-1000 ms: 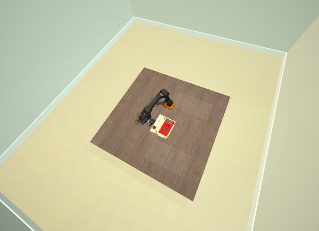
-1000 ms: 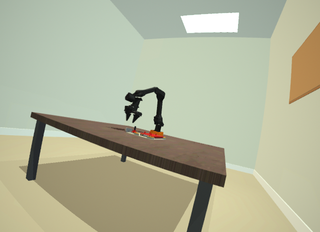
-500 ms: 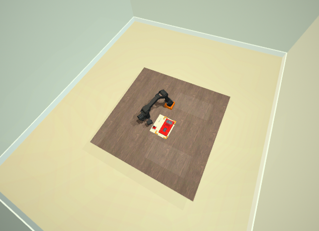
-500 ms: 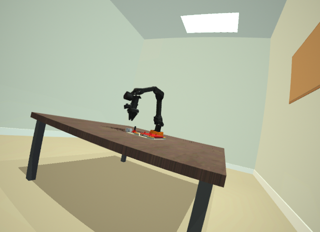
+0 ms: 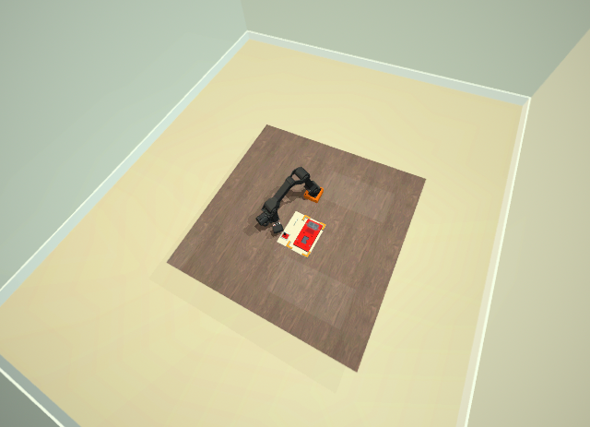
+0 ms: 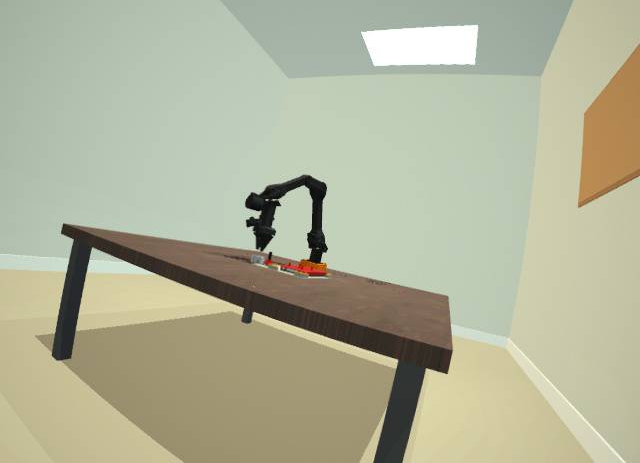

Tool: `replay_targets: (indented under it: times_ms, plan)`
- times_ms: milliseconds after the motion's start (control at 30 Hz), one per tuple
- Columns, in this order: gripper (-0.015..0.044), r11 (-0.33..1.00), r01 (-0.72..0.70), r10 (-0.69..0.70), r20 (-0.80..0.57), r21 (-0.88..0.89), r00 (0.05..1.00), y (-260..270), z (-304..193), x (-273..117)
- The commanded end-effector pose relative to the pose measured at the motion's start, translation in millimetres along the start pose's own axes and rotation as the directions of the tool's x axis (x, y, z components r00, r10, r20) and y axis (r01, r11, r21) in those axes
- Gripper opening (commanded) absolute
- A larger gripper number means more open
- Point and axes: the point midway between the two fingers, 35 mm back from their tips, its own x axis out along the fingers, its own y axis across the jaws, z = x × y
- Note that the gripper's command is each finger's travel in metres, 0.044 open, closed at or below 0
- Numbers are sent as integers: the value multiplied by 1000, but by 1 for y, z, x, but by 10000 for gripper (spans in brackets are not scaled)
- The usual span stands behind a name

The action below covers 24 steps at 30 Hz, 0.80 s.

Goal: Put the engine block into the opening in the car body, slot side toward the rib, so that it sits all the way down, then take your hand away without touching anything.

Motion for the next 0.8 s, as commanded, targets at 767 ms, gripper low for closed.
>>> replay_targets:
  times_ms: [767]
  plan:
    - [361, 1000, 1, -1, -10, 4, 1000, 0, -2, 36]
